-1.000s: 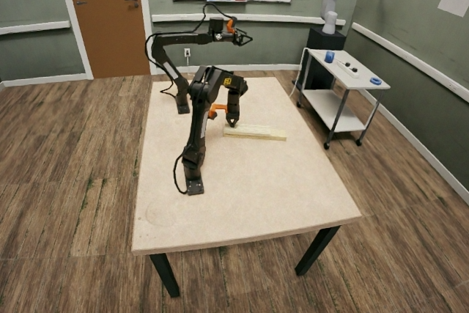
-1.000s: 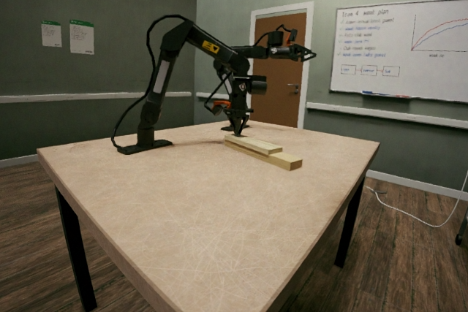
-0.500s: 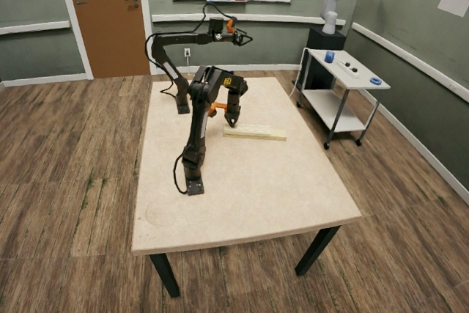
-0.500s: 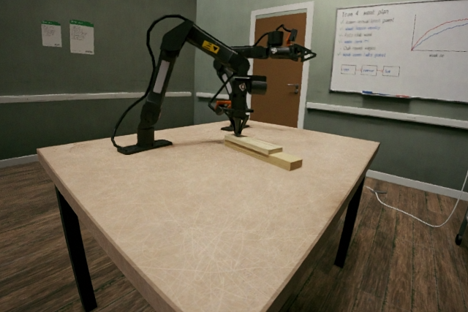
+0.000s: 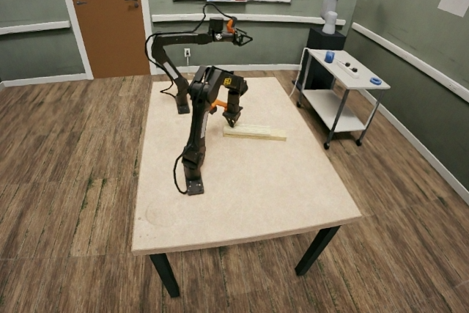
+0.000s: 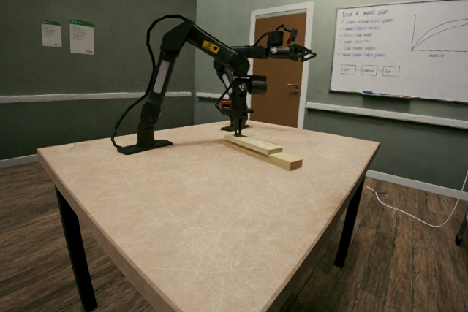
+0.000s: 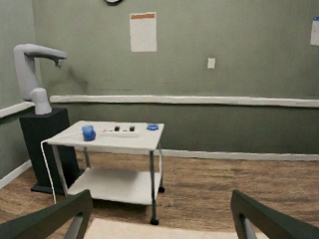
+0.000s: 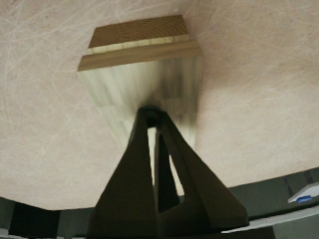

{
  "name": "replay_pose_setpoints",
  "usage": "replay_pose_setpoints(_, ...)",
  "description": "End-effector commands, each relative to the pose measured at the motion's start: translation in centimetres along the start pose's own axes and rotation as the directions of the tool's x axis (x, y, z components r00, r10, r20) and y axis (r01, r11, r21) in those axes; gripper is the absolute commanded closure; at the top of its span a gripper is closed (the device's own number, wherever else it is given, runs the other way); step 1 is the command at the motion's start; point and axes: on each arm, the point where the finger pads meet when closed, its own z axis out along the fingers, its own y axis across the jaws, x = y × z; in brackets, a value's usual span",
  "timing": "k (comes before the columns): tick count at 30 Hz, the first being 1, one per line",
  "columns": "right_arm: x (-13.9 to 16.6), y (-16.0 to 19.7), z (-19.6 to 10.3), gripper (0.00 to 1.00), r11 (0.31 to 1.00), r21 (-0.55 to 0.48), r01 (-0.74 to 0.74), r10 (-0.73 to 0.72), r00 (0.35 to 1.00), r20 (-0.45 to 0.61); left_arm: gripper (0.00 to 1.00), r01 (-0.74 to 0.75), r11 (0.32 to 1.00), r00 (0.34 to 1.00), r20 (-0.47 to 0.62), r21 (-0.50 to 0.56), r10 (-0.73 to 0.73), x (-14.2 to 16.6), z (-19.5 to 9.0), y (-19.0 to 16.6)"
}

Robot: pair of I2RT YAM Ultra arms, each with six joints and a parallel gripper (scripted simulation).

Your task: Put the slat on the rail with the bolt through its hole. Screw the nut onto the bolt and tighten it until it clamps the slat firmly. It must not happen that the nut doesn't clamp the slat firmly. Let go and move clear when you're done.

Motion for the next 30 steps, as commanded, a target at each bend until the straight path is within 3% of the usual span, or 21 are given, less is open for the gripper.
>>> replay_pose_setpoints(1,-0.28,0.26,-0.01,0.88,0.994,-0.002,-0.109,0.109,0.994,0.008,0.0,-0.001,1.0,0.999,0.038,0.002,0.001,-1.2,-0.43,0.13)
replay_pose_setpoints(13,-0.28,0.35,-0.01,0.88,0.953,-0.007,-0.304,0.304,0.953,0.006,0.0,-0.001,1.0,0.999,0.038,0.002,0.001,-1.2,-0.43,0.13)
replay_pose_setpoints(30,-0.28,0.44,0.0,0.88,0.82,-0.011,-0.572,0.572,0.821,0.002,0.0,-0.001,1.0,0.999,0.038,0.002,0.001,-1.2,-0.43,0.13)
